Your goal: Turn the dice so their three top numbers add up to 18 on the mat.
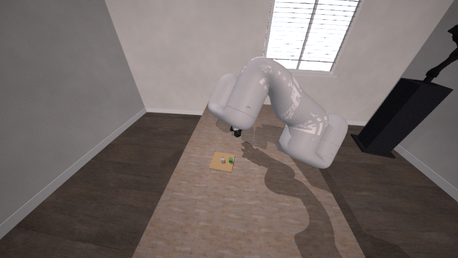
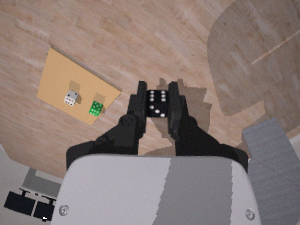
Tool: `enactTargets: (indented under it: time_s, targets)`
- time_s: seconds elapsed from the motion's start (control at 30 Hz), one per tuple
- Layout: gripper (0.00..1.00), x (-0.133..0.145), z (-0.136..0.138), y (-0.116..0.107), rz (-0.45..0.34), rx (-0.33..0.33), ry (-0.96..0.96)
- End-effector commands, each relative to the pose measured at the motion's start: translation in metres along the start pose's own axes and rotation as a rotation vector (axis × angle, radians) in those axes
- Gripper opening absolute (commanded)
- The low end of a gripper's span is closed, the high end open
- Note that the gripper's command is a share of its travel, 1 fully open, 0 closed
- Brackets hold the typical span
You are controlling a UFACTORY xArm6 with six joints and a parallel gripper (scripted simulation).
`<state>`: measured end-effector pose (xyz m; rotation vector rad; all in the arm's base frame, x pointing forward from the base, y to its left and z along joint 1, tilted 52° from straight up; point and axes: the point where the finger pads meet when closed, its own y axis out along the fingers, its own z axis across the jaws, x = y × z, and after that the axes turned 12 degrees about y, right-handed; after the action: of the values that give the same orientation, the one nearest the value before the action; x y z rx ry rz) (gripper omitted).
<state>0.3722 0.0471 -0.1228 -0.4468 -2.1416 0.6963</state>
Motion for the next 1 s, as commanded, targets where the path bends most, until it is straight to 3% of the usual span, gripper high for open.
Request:
enactTargets:
  time_s: [0.0,0.33,0.53,0.83,0.93,0.97]
  targets:
    - [0.15,-0.0009,-0.0008,-0.0009,0.006,-0.004,-0.008]
    - [0.15,0.0004,-0.0008,-0.0007,0.121,-0.030,-0.009]
    - [0.15,0.0025,-0.0006,-0.0004,0.308,-0.074,-0.011]
    - [0.15,0.0049,0.0004,-0.0004,0.496,-0.114,-0.013]
    - [0.15,0.0049,0.0004,-0.0004,0.496,-0.115,-0.013]
    - [0.15,0.0055,0.0012,-0.0007,0.535,-0.120,-0.012]
